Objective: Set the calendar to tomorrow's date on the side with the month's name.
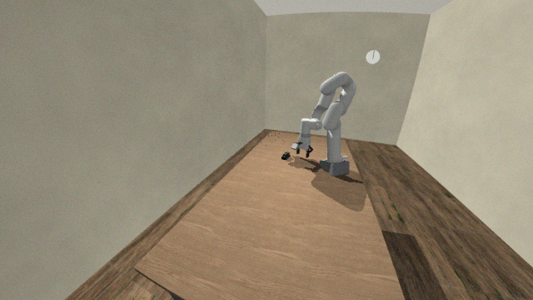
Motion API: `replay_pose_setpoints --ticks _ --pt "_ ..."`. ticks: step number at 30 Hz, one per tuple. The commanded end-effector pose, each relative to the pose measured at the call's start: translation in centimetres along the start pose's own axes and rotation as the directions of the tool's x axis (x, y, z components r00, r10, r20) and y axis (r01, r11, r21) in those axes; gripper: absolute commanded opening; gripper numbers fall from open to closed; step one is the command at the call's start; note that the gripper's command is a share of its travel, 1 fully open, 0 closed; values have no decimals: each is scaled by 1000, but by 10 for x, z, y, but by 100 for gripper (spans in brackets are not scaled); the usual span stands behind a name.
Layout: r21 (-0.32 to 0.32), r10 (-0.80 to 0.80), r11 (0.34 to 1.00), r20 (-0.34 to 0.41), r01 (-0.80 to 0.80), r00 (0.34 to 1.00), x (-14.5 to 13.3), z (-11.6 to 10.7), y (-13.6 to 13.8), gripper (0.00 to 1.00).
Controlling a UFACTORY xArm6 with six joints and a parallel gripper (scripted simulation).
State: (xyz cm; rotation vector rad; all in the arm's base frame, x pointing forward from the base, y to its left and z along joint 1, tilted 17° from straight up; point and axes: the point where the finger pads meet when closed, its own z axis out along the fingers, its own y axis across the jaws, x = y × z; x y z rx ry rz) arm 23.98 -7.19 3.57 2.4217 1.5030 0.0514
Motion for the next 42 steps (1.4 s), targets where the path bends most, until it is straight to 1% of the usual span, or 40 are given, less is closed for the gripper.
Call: replay_pose_setpoints --ticks 1,5,8,16,19,24,25,27,31,36,39,42 --pt "-2 0 1000 -1 0 1000 0 -10 1 100" --pt "-2 0 1000 -2 0 1000 0 -26 1 100" --pt "-2 0 1000 -1 0 1000 0 -33 1 100" --pt "-2 11 1000 -2 -11 1000 0 -35 1 100" --pt "-2 66 998 -2 -66 998 2 -35 1 100" --pt "-2 223 975 -2 -223 975 6 -35 0 100" --pt "-2 223 975 -2 -223 975 12 -35 -1 100" --pt "-2 223 975 -2 -223 975 12 -35 -1 100" --pt "-2 223 975 -2 -223 975 26 -35 -3 100" --pt "-2 227 974 -2 -227 974 28 -35 -3 100" --pt "-1 269 963 -2 -269 963 29 -35 -3 100" --pt "-1 356 935 -2 -356 935 31 -35 -3 100"
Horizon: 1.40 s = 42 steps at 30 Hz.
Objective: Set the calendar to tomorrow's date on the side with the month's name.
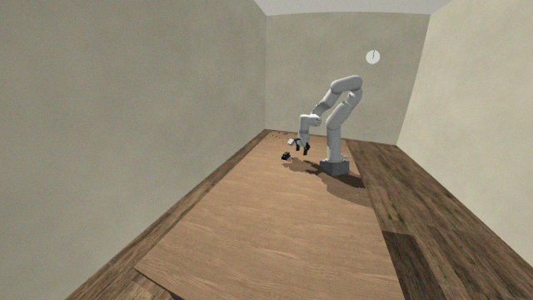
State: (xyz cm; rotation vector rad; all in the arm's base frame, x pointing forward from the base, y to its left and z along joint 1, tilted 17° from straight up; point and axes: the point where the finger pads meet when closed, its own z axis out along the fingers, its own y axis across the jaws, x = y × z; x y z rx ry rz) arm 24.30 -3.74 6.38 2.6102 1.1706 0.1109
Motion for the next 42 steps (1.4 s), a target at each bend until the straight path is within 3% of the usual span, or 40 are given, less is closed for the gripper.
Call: replay_pose_setpoints --ticks 1,10,19,24,29,36,42 --pt "-5 95 995 2 -95 995 3 -1 0 100" --pt "-5 180 984 1 -180 984 26 0 -10 100" --pt "-5 231 973 1 -231 973 27 0 -10 100" --pt "-5 394 919 0 -394 919 31 0 -12 100" --pt "-5 394 919 0 -394 919 52 0 -21 100" --pt "-5 409 913 0 -409 913 53 0 -21 100" --pt "-5 568 823 -1 -568 823 56 0 -23 100"
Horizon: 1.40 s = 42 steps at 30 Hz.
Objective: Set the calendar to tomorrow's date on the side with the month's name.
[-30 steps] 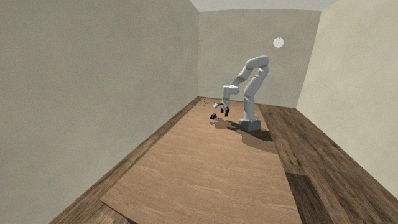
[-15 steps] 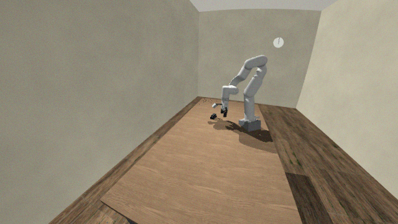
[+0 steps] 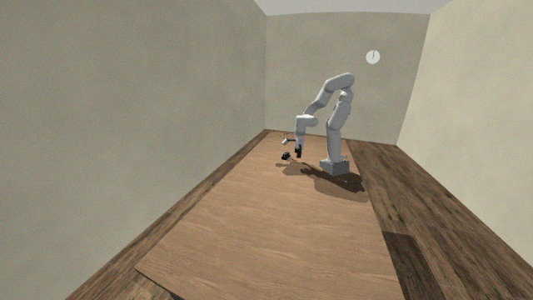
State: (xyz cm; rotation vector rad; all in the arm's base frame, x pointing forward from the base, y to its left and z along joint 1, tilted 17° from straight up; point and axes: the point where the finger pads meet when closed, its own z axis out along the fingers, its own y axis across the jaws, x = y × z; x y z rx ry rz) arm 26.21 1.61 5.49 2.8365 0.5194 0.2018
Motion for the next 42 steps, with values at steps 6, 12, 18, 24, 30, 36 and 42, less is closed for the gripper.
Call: replay_pose_setpoints --ticks 6,12,18,24,30,36,42 --pt "-7 148 989 -3 -148 989 18 0 -21 100" --pt "-6 166 986 -3 -166 986 19 0 -21 100" --pt "-6 350 937 -4 -350 937 21 0 -24 100" --pt "-6 364 931 -4 -365 931 36 0 -43 100" --pt "-6 398 917 -5 -398 917 37 0 -43 100" --pt "-5 563 827 -6 -563 827 41 0 -49 100" --pt "-5 563 826 -6 -563 826 54 0 -65 100"
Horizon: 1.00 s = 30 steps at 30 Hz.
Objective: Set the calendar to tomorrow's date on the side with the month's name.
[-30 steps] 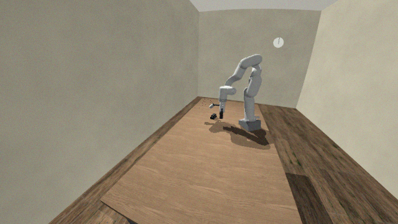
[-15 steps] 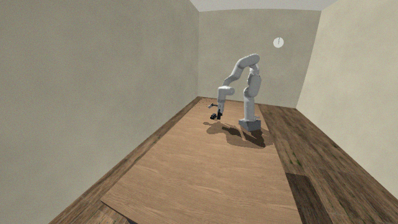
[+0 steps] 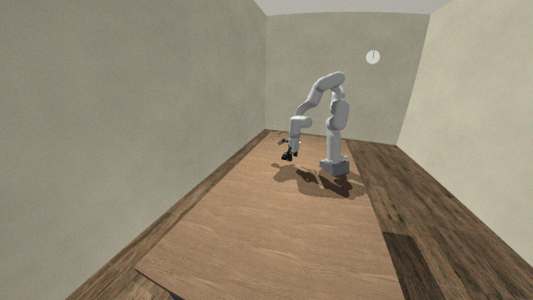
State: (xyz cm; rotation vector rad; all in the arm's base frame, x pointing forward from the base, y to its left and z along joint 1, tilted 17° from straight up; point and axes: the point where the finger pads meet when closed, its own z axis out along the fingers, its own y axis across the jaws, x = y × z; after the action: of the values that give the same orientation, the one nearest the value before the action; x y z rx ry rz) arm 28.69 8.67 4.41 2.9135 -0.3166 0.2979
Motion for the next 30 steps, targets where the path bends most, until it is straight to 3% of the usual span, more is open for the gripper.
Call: replay_pose_setpoints --ticks 1,5,10,14,22,30 --pt "-9 25 1000 -9 -25 1000 2 0 -9 100" --pt "-9 61 998 -10 -61 998 2 0 -10 100" --pt "-7 238 971 -11 -238 971 3 0 -13 100" --pt "-7 241 971 -11 -241 971 5 1 -37 100" --pt "-7 241 971 -11 -241 971 5 4 -37 100" --pt "-7 241 971 -11 -241 971 5 25 -37 100"
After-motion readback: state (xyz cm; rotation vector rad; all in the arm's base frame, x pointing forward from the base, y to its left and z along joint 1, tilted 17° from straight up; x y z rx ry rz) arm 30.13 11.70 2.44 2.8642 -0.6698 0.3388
